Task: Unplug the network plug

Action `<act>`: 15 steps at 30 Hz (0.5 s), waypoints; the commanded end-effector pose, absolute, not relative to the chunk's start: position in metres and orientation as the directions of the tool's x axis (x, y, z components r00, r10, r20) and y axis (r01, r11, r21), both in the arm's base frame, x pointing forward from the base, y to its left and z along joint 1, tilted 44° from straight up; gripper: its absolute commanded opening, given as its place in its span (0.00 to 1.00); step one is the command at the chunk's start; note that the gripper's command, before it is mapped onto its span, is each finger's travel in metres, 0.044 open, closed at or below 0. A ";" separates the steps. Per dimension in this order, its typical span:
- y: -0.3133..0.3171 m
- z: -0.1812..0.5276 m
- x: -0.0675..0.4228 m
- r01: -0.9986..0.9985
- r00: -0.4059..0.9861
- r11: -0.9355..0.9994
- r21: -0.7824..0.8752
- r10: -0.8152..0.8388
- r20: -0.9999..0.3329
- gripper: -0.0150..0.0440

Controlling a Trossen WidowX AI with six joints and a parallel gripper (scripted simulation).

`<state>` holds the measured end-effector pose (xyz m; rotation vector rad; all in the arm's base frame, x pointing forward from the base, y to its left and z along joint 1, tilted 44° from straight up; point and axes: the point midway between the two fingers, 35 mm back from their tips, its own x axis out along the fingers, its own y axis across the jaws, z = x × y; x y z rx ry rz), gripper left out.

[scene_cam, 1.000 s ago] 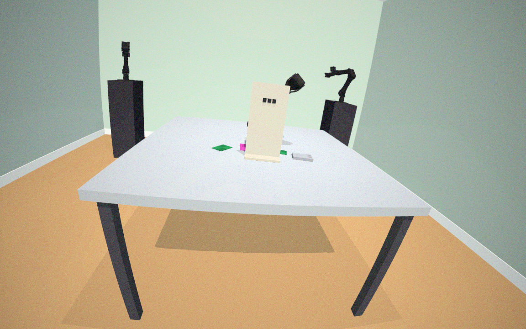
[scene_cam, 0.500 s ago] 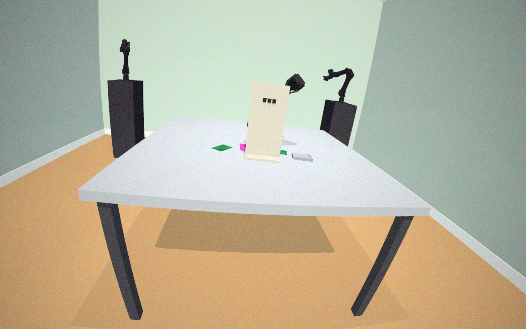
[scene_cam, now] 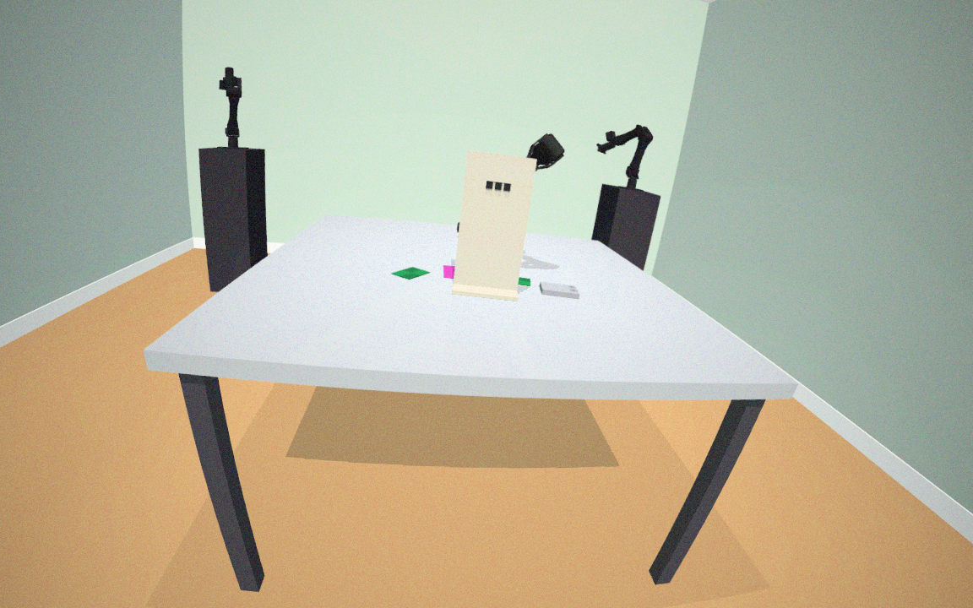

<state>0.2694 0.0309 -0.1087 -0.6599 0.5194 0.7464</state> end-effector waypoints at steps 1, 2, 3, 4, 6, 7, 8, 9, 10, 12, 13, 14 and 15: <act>0.029 -0.105 0.264 -0.757 0.624 0.550 -0.352 0.448 -0.640 0.52; 0.029 -0.105 0.264 -0.757 0.624 0.550 -0.352 0.448 -0.640 0.52; 0.028 -0.104 0.263 -0.757 0.624 0.550 -0.352 0.448 -0.640 0.52; 0.028 -0.103 0.263 -0.757 0.624 0.550 -0.352 0.448 -0.641 0.52; 0.026 -0.102 0.261 -0.757 0.624 0.551 -0.352 0.448 -0.641 0.52; 0.026 -0.101 0.261 -0.757 0.624 0.551 -0.352 0.448 -0.641 0.52; 0.025 -0.101 0.260 -0.757 0.624 0.551 -0.352 0.448 -0.641 0.52; 0.025 -0.100 0.259 -0.757 0.624 0.551 -0.352 0.447 -0.641 0.52; 0.024 -0.100 0.259 -0.757 0.624 0.551 -0.352 0.447 -0.641 0.52; 0.023 -0.098 0.257 -0.757 0.624 0.551 -0.351 0.447 -0.641 0.52; 0.023 -0.098 0.257 -0.757 0.624 0.552 -0.351 0.447 -0.641 0.52; 0.022 -0.097 0.256 -0.756 0.624 0.552 -0.351 0.447 -0.641 0.52; 0.022 -0.097 0.256 -0.756 0.624 0.552 -0.351 0.447 -0.641 0.52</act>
